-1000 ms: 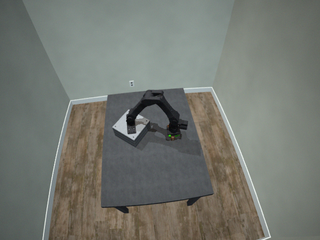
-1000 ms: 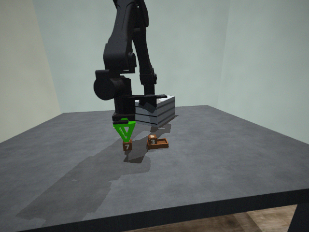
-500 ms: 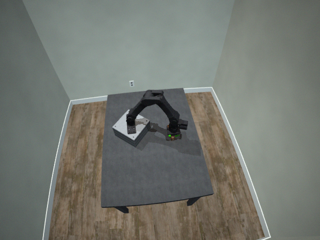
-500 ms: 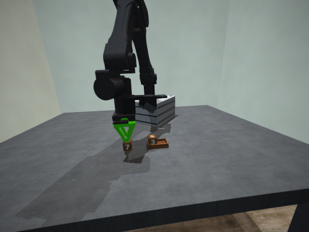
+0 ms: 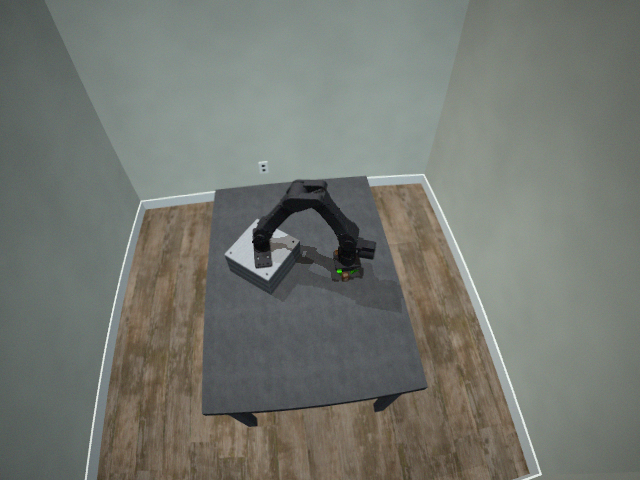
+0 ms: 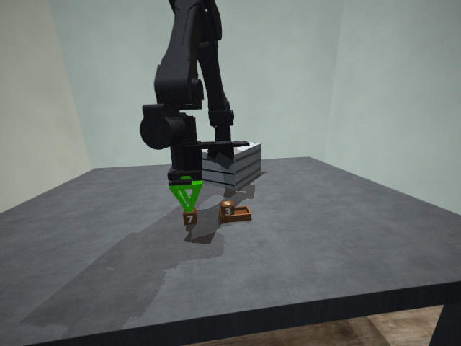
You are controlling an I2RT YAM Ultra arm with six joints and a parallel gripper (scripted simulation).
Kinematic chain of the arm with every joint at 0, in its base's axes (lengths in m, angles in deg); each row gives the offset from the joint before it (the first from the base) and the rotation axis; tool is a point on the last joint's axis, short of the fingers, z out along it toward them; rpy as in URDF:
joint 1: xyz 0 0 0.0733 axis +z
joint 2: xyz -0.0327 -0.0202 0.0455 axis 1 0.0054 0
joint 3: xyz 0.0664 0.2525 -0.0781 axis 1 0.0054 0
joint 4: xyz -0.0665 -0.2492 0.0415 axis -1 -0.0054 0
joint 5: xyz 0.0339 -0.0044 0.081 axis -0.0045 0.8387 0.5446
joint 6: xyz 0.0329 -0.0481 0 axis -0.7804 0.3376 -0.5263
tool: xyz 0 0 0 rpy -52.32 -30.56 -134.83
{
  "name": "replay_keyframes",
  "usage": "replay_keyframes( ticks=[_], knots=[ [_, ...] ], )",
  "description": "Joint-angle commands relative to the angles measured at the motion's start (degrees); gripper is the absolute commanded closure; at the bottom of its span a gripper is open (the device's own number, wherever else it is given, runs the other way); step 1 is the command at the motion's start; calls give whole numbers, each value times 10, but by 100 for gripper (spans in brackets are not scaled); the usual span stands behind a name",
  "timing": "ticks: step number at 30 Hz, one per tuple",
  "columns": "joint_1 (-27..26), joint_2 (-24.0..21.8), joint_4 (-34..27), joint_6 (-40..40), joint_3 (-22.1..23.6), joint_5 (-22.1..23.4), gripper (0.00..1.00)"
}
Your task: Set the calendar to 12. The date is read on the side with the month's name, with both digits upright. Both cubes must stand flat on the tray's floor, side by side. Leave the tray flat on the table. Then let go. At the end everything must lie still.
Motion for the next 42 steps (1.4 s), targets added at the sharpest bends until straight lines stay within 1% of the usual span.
replay_keyframes(
  ticks=[1,34,42],
  knots=[
    [0,-4,0,0,-3,2,55],
    [0,-4,0,0,-3,2,55],
    [0,3,9,0,-1,2,55]
  ],
)
